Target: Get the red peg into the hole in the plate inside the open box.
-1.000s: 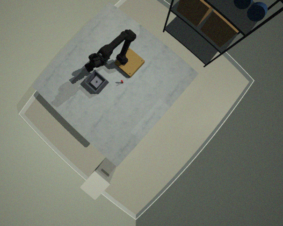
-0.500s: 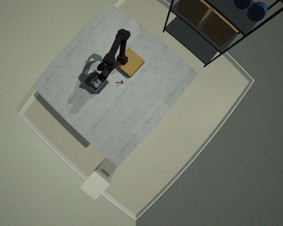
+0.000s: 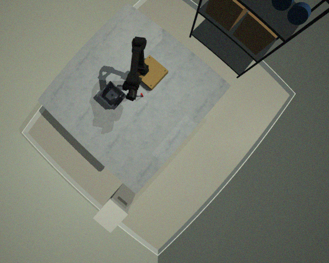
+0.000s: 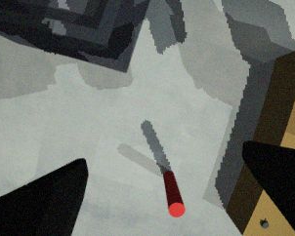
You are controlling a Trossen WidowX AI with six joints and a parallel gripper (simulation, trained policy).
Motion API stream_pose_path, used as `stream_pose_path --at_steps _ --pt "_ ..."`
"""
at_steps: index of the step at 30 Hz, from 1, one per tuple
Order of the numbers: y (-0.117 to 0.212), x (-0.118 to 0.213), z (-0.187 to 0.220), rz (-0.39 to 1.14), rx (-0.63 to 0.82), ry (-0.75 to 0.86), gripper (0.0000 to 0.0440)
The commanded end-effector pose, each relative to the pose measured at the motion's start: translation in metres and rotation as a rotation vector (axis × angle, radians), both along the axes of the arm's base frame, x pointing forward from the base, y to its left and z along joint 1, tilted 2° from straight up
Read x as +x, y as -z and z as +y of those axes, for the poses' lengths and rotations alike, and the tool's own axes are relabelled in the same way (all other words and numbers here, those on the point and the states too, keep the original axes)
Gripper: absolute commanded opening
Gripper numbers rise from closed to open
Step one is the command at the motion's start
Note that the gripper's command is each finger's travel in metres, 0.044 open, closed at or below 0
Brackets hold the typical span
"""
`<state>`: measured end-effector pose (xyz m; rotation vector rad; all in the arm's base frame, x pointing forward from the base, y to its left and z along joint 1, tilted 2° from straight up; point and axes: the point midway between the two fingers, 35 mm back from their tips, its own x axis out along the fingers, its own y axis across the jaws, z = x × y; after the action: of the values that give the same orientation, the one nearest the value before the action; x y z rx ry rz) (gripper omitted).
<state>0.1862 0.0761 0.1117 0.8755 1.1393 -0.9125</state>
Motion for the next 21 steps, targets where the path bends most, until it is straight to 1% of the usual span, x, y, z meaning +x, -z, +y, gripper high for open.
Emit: stream_pose_path --at_steps 1,18,19,21 --pt "0.018 -0.005 0.009 0.036 0.005 -0.029 0.044" --pt "0.093 -0.005 0.034 0.017 0.074 -0.105 0.0438" --pt "0.096 -0.005 0.035 0.017 0.077 -0.106 0.0433" --pt "0.101 -0.007 0.036 0.023 0.084 -0.103 0.0403"
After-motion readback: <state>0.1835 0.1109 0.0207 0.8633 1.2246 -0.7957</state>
